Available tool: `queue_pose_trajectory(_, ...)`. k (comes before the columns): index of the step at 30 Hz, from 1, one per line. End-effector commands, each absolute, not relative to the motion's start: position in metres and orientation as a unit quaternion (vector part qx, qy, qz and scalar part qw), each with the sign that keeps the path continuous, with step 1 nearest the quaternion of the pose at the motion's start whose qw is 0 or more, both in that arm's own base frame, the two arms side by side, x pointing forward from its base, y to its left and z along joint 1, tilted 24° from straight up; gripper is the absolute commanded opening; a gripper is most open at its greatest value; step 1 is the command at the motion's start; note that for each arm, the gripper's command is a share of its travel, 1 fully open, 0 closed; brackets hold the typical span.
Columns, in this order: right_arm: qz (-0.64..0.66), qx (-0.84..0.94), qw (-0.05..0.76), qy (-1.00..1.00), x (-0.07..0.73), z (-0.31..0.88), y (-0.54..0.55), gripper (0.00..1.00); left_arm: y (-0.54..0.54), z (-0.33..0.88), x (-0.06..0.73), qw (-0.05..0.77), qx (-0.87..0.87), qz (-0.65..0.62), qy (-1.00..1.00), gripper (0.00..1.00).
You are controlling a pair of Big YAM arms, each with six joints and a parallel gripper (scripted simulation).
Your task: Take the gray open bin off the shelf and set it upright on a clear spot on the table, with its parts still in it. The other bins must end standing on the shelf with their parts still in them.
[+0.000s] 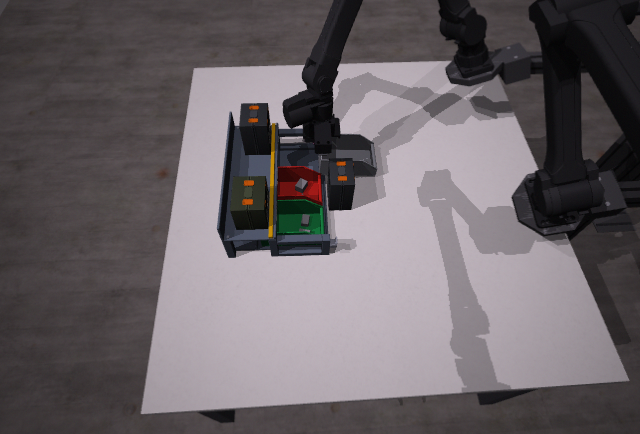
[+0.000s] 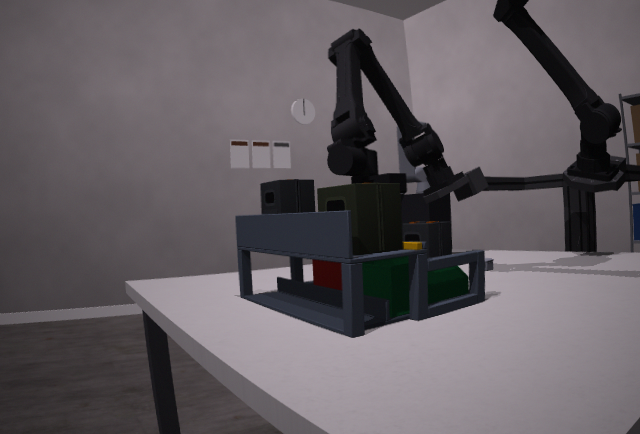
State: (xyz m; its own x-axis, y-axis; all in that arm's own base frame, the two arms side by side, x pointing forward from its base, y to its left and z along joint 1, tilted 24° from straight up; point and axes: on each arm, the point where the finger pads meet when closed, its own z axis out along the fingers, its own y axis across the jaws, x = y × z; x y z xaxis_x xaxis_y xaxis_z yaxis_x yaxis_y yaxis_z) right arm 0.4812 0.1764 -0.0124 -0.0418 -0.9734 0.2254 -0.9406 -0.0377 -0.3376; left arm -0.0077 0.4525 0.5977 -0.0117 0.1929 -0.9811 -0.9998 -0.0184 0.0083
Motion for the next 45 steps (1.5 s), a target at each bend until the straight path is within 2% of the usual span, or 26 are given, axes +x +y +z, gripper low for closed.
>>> queue_pose_trajectory(1, -0.206, -0.687, 0.064, 0.694, 0.4923, 0.0146, 0.1884, 0.00, 0.4461, 0.6105, -0.0131, 0.546, -0.446, 0.563, 0.432, 1.00)
queue_pose_trajectory(45, -0.206, -0.691, 0.066, 0.690, 0.4895, 0.0183, 0.1948, 0.00, 0.4461, 0.6105, -0.0131, 0.546, -0.446, 0.563, 0.432, 1.00)
